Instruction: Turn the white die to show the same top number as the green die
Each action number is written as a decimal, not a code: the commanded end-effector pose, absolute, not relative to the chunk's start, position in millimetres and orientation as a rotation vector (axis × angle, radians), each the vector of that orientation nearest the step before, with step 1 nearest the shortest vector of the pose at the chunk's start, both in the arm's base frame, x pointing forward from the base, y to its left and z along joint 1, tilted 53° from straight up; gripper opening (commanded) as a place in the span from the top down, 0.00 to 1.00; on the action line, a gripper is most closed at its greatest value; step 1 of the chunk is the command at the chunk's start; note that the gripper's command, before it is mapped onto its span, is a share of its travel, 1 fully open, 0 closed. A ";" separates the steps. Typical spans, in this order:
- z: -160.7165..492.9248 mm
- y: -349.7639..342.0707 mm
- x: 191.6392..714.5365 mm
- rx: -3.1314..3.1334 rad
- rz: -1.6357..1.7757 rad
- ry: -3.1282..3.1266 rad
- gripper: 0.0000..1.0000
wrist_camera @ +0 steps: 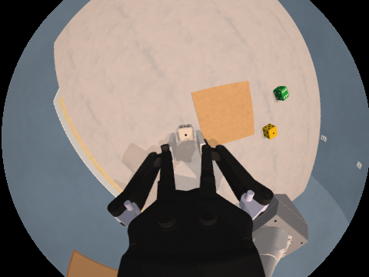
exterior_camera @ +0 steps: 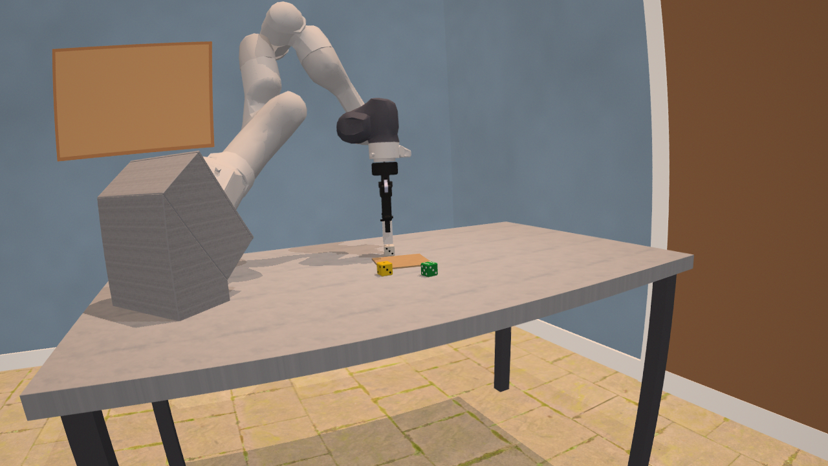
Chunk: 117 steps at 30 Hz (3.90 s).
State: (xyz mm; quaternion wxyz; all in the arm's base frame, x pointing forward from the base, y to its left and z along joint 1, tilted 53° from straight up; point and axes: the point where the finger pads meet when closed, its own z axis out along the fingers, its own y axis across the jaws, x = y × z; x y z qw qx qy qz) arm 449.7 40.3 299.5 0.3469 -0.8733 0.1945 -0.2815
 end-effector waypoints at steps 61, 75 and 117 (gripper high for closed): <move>302.0 38.0 453.0 -2.265 -0.740 0.501 0.72; 302.0 38.0 453.0 -2.265 -0.740 0.501 0.72; 280.3 56.0 475.9 -2.265 -0.740 0.501 0.72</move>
